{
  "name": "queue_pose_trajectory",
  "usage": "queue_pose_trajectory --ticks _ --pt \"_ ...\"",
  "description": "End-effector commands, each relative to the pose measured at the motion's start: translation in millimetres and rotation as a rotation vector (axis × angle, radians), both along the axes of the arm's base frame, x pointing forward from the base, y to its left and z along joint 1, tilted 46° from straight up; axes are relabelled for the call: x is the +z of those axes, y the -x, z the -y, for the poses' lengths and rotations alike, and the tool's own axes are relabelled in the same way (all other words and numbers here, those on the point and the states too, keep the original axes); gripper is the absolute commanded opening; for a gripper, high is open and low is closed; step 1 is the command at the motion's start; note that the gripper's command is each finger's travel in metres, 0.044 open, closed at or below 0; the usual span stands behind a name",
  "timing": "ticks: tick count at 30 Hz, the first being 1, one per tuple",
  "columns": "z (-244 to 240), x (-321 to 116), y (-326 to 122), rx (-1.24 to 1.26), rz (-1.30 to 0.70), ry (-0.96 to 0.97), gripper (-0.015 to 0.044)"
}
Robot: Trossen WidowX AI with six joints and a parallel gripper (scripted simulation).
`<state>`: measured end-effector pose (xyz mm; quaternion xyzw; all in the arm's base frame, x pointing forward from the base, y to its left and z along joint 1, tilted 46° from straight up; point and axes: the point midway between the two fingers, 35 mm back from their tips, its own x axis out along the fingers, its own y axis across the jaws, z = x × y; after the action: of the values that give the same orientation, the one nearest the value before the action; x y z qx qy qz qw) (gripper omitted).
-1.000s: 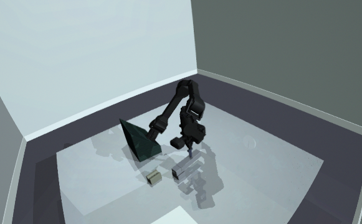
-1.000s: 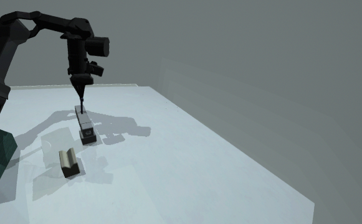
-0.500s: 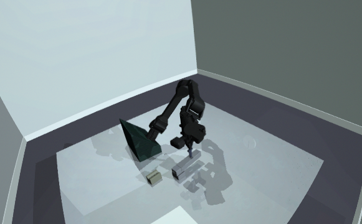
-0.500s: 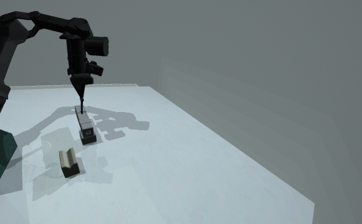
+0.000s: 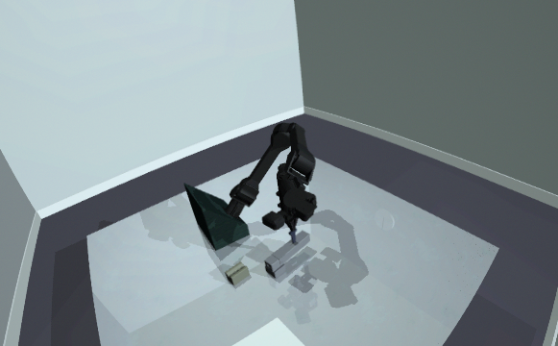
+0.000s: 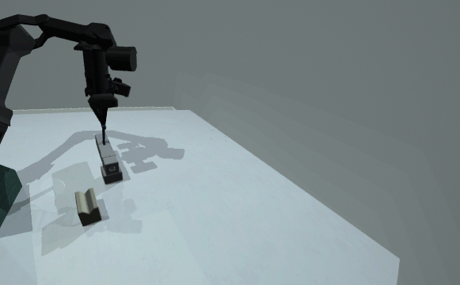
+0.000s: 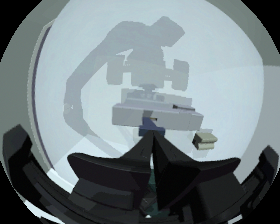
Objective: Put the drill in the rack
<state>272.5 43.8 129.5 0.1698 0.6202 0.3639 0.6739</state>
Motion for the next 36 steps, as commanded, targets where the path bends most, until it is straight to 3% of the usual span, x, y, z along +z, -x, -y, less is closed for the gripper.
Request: queue_pose_trajectory --ticks 1,23,36 --pt "-11 -9 8 0.026 -0.04 -0.01 0.0" --pt "-21 -17 10 0.026 -0.04 -0.011 0.0" --pt "35 35 -1 -0.066 -0.062 0.001 0.0341"
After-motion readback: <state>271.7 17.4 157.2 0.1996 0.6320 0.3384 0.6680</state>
